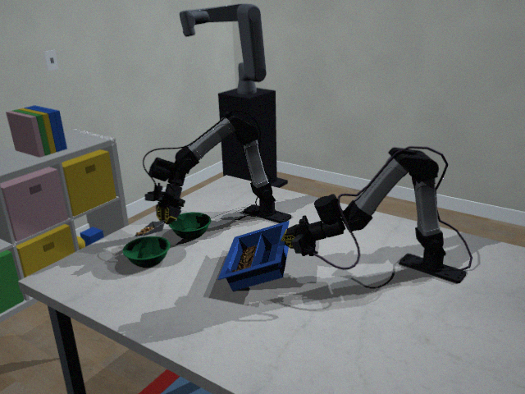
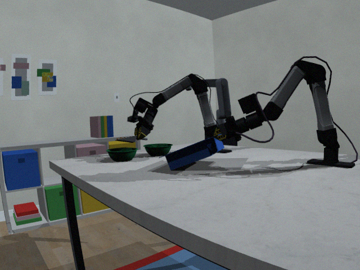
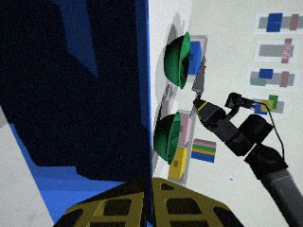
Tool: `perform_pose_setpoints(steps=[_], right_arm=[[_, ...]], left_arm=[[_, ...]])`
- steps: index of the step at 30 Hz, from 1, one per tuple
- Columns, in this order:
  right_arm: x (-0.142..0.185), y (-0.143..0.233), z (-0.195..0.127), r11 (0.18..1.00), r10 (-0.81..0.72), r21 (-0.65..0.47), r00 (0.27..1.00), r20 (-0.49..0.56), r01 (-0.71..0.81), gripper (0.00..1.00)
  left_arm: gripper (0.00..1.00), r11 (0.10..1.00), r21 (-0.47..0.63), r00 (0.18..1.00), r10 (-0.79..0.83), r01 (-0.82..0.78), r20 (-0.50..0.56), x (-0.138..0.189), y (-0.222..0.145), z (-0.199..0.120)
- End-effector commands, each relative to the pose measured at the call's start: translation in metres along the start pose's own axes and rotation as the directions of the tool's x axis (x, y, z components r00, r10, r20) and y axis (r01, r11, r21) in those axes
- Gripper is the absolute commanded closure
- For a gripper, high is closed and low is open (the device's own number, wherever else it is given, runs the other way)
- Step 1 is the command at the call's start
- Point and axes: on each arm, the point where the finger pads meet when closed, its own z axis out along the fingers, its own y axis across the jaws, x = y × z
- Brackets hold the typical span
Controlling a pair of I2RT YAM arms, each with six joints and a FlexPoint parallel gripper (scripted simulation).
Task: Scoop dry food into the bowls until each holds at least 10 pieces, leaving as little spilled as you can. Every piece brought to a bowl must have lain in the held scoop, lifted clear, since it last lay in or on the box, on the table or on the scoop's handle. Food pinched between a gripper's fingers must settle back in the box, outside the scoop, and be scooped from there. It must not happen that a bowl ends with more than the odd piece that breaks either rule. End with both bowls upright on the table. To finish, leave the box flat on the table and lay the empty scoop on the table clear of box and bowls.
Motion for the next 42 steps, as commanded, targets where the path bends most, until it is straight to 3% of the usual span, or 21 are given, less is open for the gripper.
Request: perform_pose_setpoints(steps=[1,24,42], right_arm=[[-0.016,0.001,-0.009,0.999,-0.039,0.024,0.999,0.013,0.039,1.00],[-0.019,0.005,-0.009,0.979,-0.091,0.161,0.978,-0.190,0.122,1.00],[-0.024,-0.001,-0.011,0.978,-0.081,0.178,0.984,-0.161,0.110,1.00]], left_arm=[[1.00,0.996,0.072,0.999,0.045,-0.044,-0.008,0.003,-0.025,0.004],[1.00,0.996,0.072,0.999,0.045,-0.044,-0.008,0.003,-0.025,0.004],[1.00,0.996,0.072,0.999,0.045,-0.044,-0.008,0.003,-0.025,0.004]])
